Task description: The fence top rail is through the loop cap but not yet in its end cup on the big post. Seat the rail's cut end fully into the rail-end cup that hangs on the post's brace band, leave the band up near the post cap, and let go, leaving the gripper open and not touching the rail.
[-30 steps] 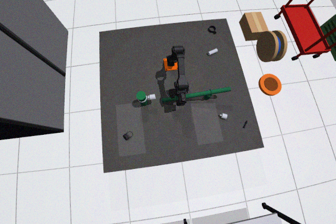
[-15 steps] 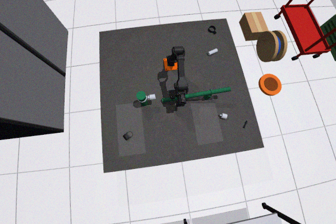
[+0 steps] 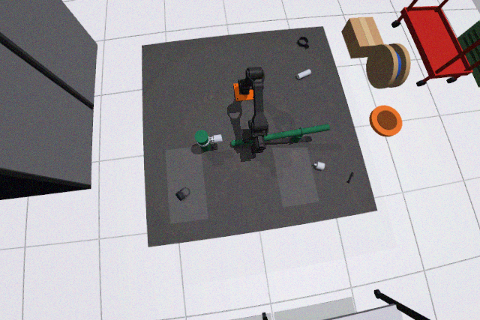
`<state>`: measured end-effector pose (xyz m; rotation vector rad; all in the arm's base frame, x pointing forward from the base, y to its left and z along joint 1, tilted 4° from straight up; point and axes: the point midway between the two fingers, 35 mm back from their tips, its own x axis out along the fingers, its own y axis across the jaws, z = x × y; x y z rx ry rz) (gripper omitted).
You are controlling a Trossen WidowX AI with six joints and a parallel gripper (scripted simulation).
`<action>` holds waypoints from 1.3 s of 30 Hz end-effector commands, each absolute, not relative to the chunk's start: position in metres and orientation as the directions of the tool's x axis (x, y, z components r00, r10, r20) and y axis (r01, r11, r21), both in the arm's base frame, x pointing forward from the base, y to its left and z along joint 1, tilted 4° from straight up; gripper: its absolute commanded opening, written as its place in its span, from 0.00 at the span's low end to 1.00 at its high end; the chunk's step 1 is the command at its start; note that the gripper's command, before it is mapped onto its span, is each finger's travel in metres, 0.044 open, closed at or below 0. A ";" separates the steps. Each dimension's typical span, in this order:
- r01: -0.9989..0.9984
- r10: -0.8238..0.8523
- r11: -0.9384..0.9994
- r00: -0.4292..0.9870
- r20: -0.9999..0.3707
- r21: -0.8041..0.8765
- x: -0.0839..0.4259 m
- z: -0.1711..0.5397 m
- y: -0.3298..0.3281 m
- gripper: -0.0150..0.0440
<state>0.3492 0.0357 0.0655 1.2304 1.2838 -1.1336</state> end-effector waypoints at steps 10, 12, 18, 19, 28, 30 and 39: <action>0.999 0.073 0.044 -0.002 -0.997 0.001 0.348 0.058 0.036 0.64; 0.999 0.073 0.044 -0.002 -0.997 0.001 0.348 0.058 0.036 0.56; 0.999 0.073 0.044 -0.002 -0.997 0.001 0.348 0.058 0.036 0.49; 0.999 0.073 0.044 -0.002 -0.997 0.001 0.348 0.058 0.036 0.48; 0.999 0.073 0.044 -0.002 -0.997 0.001 0.350 0.063 0.035 0.25; 0.999 0.064 0.044 -0.002 -0.998 0.000 0.350 0.065 0.035 0.25; 0.999 -0.075 0.047 0.001 -0.997 -0.003 0.353 0.098 0.018 0.25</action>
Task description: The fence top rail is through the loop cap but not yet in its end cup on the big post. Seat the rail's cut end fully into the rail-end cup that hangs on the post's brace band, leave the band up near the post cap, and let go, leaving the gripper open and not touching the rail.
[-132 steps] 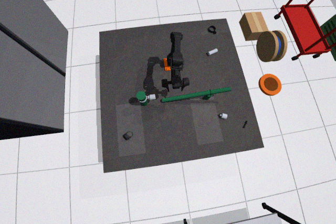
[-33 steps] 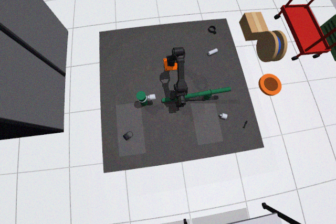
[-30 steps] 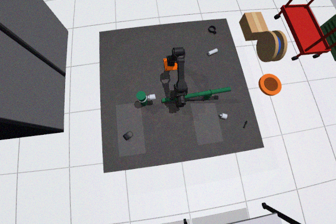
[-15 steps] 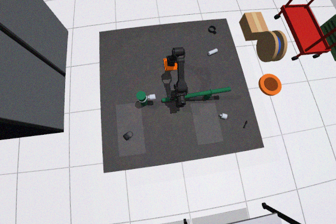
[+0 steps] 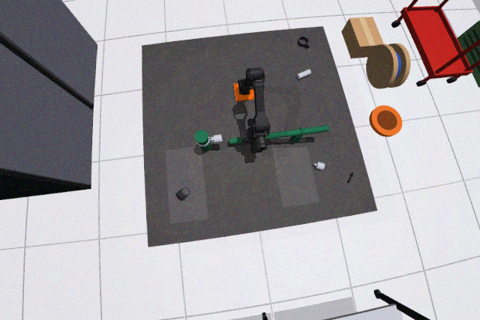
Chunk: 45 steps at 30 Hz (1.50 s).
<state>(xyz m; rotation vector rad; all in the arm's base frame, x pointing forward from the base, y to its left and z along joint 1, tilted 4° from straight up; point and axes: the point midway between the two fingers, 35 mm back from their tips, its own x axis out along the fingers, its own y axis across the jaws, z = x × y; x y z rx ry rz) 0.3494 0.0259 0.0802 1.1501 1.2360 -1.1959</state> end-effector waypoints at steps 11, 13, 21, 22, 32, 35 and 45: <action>0.999 -0.226 0.050 0.007 -0.974 -0.004 0.352 0.139 0.001 0.25; 0.999 -0.226 0.050 0.007 -0.974 -0.004 0.352 0.139 0.001 0.25; 0.999 -0.226 0.050 0.007 -0.974 -0.004 0.352 0.139 0.001 0.25; 0.999 -0.226 0.050 0.007 -0.974 -0.004 0.352 0.139 0.001 0.25; 0.999 -0.226 0.050 0.007 -0.974 -0.004 0.352 0.139 0.001 0.25; 0.999 -0.224 0.050 0.002 -0.975 -0.010 0.352 0.137 0.001 0.25; 0.998 -0.217 0.050 -0.014 -0.976 -0.025 0.351 0.131 0.002 0.25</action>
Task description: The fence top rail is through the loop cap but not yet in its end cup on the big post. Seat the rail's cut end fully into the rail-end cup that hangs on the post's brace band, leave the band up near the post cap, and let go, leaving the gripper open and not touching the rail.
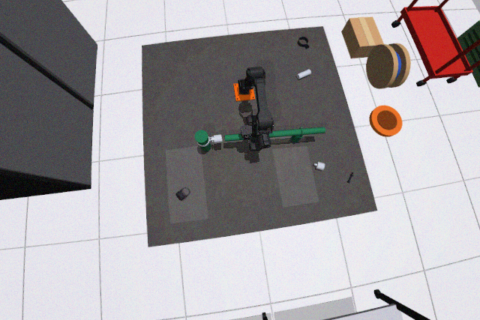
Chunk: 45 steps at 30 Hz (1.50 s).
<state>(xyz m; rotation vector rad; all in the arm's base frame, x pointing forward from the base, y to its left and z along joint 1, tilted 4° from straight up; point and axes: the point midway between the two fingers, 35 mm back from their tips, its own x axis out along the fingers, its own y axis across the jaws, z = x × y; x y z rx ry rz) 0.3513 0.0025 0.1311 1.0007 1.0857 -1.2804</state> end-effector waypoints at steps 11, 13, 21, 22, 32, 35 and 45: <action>0.998 -0.217 0.050 -0.014 -0.976 -0.025 0.352 0.135 0.002 0.25; 0.998 -0.217 0.050 -0.014 -0.976 -0.025 0.352 0.136 0.001 0.25; 0.998 -0.217 0.050 -0.014 -0.976 -0.025 0.353 0.139 0.001 0.25; 0.998 -0.217 0.050 -0.014 -0.976 -0.025 0.353 0.139 0.001 0.25; 0.998 -0.217 0.050 -0.014 -0.976 -0.025 0.355 0.142 -0.001 0.25; 0.998 -0.217 0.050 -0.014 -0.976 -0.025 0.355 0.143 -0.002 0.25; 0.998 -0.215 0.051 -0.021 -0.976 -0.033 0.354 0.139 -0.012 0.25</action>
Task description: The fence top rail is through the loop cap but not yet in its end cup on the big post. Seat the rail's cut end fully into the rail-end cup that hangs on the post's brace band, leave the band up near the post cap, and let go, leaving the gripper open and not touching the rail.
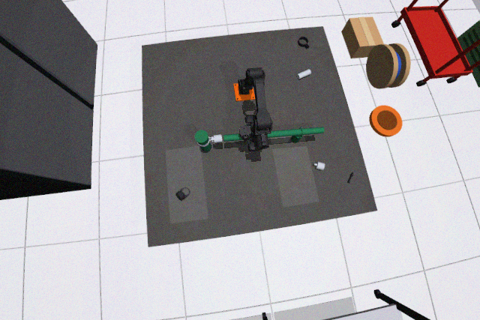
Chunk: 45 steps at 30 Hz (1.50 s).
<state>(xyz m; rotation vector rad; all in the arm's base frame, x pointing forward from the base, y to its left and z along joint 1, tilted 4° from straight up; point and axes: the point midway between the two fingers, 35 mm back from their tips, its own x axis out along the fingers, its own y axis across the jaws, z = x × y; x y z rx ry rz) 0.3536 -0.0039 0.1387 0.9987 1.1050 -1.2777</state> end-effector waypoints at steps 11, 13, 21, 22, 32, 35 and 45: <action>0.998 -0.214 0.052 -0.026 -0.977 -0.039 0.353 0.137 -0.020 0.25; 0.998 -0.214 0.052 -0.026 -0.977 -0.039 0.353 0.137 -0.020 0.25; 0.998 -0.214 0.052 -0.026 -0.977 -0.039 0.353 0.137 -0.020 0.25; 0.998 -0.214 0.052 -0.026 -0.977 -0.039 0.353 0.137 -0.020 0.25; 0.998 -0.214 0.052 -0.026 -0.977 -0.039 0.353 0.137 -0.020 0.25; 0.998 -0.214 0.052 -0.026 -0.977 -0.039 0.353 0.137 -0.020 0.25; 0.998 -0.209 0.053 -0.028 -0.977 -0.040 0.353 0.136 -0.019 0.25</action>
